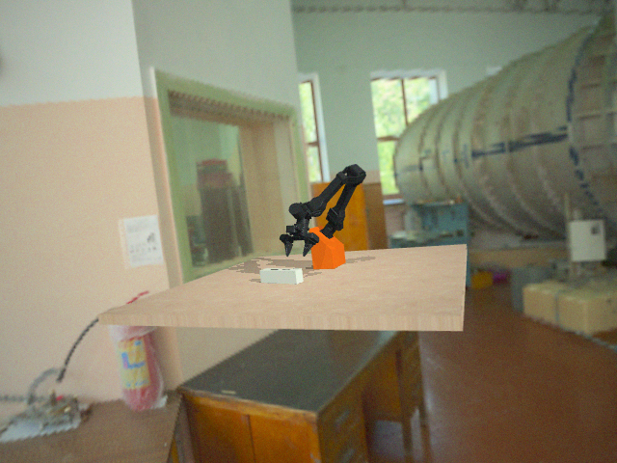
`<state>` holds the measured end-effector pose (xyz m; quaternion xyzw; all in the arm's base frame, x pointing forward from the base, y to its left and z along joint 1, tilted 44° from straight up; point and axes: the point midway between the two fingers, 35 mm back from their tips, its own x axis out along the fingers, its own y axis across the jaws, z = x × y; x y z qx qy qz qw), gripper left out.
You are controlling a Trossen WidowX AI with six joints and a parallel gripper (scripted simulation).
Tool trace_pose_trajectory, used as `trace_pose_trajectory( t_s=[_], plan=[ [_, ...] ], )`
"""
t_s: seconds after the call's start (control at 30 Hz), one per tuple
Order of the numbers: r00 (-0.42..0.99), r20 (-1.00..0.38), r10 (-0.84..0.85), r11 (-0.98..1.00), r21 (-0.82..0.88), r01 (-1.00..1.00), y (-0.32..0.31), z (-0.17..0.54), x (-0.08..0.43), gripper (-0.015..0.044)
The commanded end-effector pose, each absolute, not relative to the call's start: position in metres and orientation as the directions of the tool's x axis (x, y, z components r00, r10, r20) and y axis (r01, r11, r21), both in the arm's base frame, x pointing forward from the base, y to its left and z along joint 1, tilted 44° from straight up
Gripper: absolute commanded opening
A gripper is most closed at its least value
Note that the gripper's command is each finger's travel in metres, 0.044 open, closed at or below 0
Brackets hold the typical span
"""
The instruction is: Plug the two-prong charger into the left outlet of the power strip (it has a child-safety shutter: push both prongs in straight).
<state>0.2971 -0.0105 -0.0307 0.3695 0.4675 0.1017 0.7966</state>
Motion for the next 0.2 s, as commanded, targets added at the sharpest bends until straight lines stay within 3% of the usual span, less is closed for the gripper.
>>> trace_pose_trajectory(
  t_s=[0.0, 0.17],
  plan=[
    [0.545, -0.671, 0.504, 0.705, 0.683, 0.19, -0.0112, -0.0306, 0.2973, 0.044],
    [0.545, -0.671, 0.504, 0.705, 0.683, 0.19, -0.0112, -0.0306, 0.2973, 0.044]
  ],
)
